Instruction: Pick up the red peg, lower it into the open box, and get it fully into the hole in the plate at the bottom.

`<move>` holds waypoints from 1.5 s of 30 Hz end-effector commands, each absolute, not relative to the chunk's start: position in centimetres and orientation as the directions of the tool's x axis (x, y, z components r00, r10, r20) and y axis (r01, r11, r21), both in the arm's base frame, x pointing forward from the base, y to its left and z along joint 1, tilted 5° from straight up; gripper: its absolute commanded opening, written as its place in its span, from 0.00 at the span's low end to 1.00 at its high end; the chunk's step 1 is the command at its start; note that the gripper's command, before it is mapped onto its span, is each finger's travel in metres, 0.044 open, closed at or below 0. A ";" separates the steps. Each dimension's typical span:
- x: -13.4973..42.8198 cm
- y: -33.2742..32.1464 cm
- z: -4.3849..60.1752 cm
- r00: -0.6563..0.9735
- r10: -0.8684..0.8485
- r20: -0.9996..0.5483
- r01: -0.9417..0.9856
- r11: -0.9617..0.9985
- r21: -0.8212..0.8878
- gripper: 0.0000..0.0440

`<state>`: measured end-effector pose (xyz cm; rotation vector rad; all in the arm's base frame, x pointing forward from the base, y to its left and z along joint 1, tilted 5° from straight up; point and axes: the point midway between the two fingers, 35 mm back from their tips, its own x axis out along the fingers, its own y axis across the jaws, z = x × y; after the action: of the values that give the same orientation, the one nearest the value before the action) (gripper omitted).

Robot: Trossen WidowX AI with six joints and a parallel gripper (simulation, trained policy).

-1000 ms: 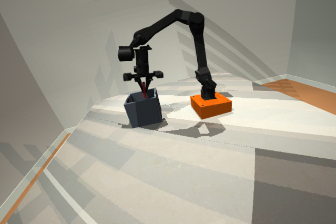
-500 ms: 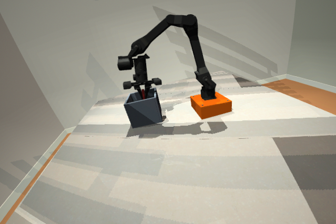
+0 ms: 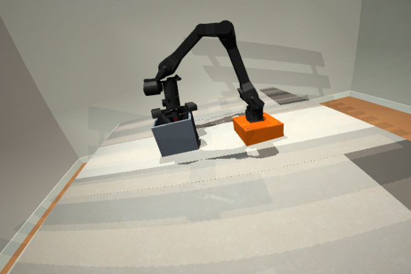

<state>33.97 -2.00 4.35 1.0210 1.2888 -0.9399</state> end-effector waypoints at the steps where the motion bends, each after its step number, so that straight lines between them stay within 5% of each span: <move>1: 34.1 -2.1 3.9 0.049 0.009 -0.999 0.951 0.306 0.049 0.20; 7: 33.8 -1.2 4.1 0.020 0.066 -0.998 0.952 0.303 0.039 0.23; 22: 31.9 1.4 6.0 -0.060 0.198 -0.978 0.965 0.261 -0.006 0.07; 27: 31.5 1.7 5.7 -0.078 0.208 -0.975 0.969 0.244 -0.026 0.13; 34: 33.0 1.4 8.1 -0.031 0.251 -0.967 0.973 0.229 0.029 0.00; 45: 34.9 0.7 11.2 0.049 0.330 -0.943 0.968 0.216 0.126 0.02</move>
<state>34.52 0.79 10.52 1.2824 1.4802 -0.8207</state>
